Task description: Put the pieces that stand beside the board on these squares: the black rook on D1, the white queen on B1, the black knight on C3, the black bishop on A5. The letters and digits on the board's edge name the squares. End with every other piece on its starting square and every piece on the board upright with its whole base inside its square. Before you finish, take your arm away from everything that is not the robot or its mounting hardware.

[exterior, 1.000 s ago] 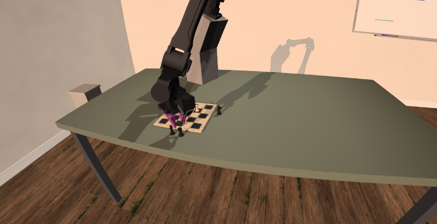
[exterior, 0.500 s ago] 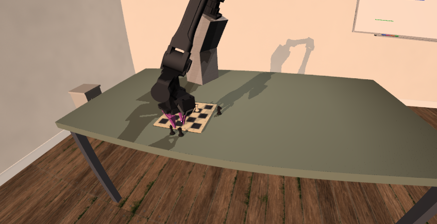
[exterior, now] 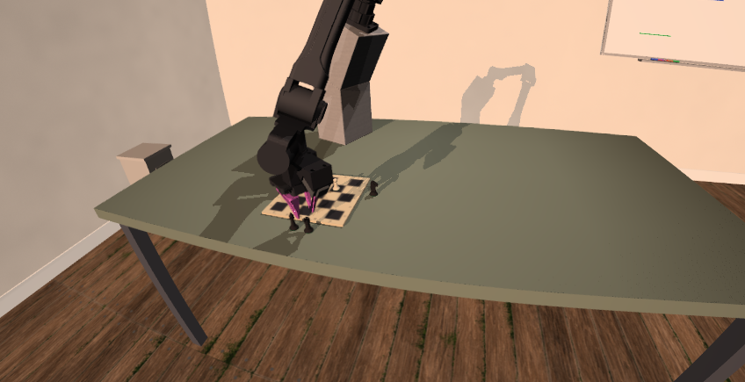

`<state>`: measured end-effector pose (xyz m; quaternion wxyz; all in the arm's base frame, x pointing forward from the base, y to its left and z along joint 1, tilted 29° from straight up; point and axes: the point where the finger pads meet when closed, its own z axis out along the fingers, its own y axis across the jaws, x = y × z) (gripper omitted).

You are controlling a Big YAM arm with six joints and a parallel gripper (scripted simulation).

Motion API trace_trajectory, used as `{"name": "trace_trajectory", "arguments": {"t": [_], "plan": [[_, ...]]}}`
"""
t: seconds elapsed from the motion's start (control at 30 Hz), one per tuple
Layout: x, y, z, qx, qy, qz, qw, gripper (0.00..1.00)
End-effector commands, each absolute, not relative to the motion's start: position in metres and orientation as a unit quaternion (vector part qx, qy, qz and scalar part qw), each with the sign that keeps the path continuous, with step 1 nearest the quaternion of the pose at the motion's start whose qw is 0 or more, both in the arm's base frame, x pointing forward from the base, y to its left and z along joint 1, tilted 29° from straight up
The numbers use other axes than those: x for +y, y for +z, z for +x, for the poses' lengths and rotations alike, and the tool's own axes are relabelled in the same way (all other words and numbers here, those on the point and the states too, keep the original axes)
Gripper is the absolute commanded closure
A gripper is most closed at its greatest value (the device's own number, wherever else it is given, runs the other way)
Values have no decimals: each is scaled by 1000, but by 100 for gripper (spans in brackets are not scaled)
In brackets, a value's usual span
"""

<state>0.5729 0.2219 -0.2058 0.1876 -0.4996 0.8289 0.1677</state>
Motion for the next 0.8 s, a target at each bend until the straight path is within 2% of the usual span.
{"name": "trace_trajectory", "arguments": {"t": [0.0,0.77], "plan": [[215,-204,580,828,165,-499,197,65],[218,-202,584,828,165,-499,197,65]]}}
